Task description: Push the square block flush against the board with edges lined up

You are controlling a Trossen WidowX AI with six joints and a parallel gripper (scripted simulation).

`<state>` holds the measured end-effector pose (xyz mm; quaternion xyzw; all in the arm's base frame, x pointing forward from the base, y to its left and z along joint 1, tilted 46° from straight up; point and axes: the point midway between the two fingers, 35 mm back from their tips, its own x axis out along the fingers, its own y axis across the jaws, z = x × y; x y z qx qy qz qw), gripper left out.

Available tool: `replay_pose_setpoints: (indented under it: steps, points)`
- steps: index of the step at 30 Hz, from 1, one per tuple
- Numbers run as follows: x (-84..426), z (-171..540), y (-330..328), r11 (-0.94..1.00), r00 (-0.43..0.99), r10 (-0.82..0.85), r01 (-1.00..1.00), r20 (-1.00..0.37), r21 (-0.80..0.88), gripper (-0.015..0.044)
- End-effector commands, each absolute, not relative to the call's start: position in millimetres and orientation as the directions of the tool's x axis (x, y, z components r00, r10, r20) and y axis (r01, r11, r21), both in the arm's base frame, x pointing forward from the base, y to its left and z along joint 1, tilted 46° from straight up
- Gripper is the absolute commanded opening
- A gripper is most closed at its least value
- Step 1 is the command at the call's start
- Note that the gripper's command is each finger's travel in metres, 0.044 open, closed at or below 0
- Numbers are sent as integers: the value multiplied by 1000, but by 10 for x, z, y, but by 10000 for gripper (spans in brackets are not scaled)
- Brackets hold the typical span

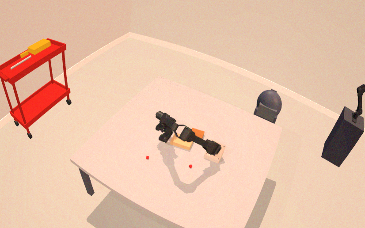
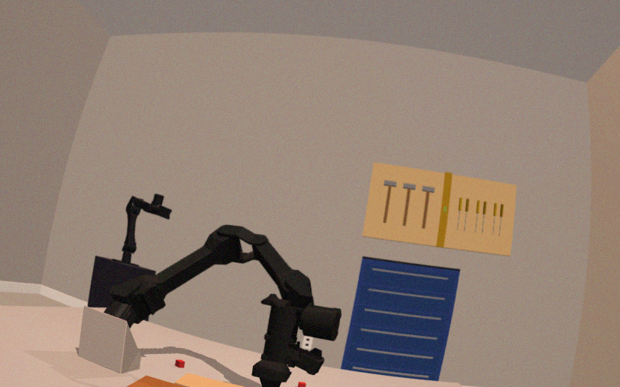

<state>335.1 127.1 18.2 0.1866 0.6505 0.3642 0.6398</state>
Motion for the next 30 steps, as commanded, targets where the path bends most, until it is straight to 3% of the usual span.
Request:
replay_pose_setpoints:
  steps: [1,17,22,30]
  points:
    - [3407,150,1287,666,-120,709,-212,-695,715,0]
    - [3655,158,1355,666,-119,709,-213,-695,715,0]
    - [3679,527,987,667,-119,707,-214,-697,714,0]
    - [3657,465,892,664,-110,710,-223,-695,714,0]
